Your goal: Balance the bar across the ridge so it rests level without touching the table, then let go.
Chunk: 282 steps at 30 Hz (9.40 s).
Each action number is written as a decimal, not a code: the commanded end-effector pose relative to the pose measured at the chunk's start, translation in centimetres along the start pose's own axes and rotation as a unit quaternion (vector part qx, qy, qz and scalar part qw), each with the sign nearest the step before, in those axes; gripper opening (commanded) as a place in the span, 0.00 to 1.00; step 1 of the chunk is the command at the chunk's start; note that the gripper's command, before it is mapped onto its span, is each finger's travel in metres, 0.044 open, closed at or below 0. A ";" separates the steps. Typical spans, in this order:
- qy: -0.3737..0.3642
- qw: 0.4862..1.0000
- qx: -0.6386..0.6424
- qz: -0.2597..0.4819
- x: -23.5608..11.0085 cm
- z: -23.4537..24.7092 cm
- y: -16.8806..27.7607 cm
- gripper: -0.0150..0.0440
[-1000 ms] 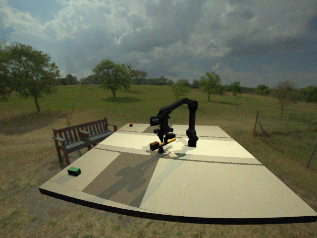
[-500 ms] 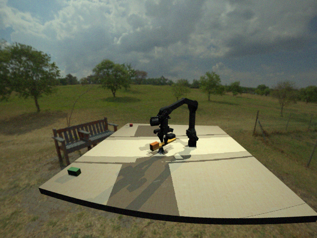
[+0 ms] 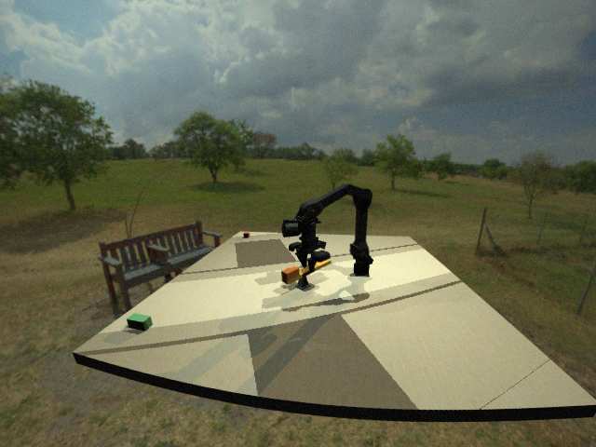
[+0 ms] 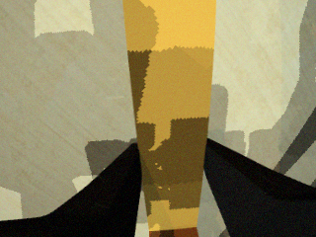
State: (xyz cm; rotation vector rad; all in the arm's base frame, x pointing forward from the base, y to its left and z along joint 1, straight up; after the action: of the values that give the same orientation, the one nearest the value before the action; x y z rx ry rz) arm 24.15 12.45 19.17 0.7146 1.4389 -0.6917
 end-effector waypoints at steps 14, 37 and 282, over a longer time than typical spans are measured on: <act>0.001 1.000 0.000 0.001 0.2 0.0 0.0 0.25; 0.001 1.000 0.000 0.001 0.4 0.0 0.0 0.25; 0.002 1.000 0.000 0.001 0.5 0.0 -0.1 0.55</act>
State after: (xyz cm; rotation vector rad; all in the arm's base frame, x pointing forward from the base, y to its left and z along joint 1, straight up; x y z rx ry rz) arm 24.11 12.42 18.71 0.7177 1.4413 -0.6906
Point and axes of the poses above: the point midway between the two fingers, 35 mm back from their tips, its own x axis out along the fingers, its own z axis across the jaws, y = z × x, the point moved 9 cm from there along -x, back along the fingers, and after that the axes turned 11 degrees about x, right-handed, at the moved point
